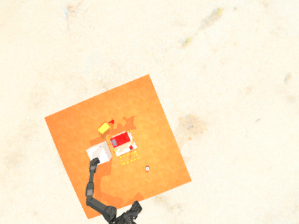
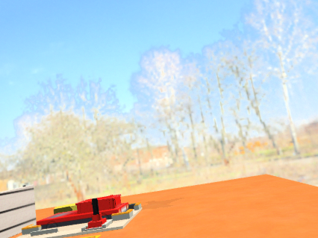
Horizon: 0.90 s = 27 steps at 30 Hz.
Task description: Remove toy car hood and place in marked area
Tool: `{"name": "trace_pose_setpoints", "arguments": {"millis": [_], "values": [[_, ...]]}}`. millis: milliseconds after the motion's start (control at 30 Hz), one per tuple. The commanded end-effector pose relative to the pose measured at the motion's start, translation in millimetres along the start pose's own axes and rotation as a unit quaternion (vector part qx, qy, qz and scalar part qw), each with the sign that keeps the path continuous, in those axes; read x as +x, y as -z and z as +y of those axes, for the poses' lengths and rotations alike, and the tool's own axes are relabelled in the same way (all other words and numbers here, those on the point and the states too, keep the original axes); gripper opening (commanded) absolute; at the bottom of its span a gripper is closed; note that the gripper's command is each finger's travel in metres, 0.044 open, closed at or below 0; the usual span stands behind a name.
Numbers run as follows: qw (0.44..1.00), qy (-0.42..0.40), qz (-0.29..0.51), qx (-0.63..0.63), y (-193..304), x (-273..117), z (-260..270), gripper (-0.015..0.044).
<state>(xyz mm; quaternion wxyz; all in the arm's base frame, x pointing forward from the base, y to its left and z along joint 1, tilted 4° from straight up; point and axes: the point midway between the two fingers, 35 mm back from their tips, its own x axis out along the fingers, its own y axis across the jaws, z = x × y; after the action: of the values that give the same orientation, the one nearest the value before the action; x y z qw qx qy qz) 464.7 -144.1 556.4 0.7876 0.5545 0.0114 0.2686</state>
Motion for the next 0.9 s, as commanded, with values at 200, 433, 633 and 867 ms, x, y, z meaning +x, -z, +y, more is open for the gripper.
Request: {"name": "trace_pose_setpoints", "arguments": {"millis": [200, 433, 633, 867], "values": [[0.998, 0.054, -0.009, 0.027, 20.2, 27.1, -56.0, 0.0184], [0.988, 0.146, 0.002, 0.045, 65.4, 52.5, -130.6, 0.0367], [0.970, 0.238, 0.035, 0.042, 119.8, 61.6, -192.5, 0.0440], [0.932, 0.348, 0.104, 0.019, 195.8, 53.2, -256.8, 0.0440]]}}
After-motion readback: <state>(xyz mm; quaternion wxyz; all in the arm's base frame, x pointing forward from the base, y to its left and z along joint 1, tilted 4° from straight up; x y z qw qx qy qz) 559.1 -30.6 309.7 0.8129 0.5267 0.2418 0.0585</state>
